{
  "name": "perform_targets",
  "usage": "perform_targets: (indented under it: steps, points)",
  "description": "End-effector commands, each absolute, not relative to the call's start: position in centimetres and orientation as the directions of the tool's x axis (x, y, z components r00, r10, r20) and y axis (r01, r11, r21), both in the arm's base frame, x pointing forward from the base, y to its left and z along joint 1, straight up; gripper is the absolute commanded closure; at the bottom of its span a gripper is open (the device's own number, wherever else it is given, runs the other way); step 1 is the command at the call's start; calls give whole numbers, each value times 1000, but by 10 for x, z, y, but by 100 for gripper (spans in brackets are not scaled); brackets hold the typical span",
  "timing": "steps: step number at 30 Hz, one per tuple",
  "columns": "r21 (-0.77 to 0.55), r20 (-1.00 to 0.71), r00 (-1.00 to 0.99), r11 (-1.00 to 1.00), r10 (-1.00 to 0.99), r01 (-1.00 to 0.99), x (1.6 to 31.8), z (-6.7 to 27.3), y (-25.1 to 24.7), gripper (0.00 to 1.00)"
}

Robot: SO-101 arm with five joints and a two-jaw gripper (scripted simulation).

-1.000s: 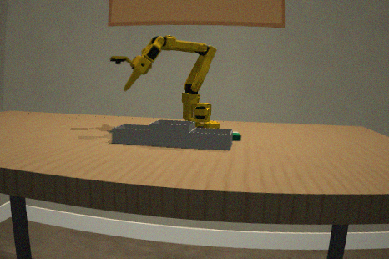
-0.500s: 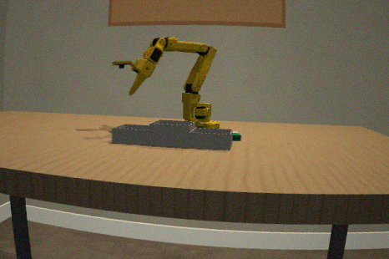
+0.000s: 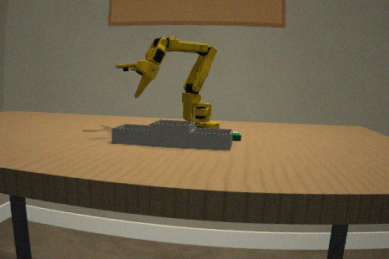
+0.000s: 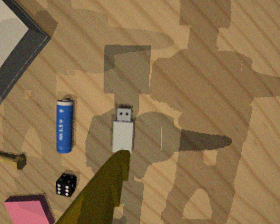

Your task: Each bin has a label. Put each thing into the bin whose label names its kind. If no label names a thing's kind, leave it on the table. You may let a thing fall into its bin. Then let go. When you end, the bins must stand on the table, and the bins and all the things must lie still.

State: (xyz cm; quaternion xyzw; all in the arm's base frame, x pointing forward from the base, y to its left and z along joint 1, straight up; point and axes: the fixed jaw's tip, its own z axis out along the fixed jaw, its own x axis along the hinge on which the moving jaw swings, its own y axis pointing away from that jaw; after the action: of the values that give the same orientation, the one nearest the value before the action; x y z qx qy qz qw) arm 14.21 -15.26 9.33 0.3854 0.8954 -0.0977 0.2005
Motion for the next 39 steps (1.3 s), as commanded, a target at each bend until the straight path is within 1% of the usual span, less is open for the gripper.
perform_targets:
  steps: [1,9,10,26,27,39]
  points:
    - [-37,-454,-658,725,601,687,146,102,-149,0]
    - [-61,-437,-714,774,547,631,146,105,-142,0]
    - [-51,-385,-720,765,577,642,141,94,-140,0]
    - [-96,-355,-826,862,438,498,142,106,-127,0]
    - [-82,-310,-830,856,465,510,137,96,-126,0]
    - [-123,-318,-890,916,328,381,141,107,-120,0]
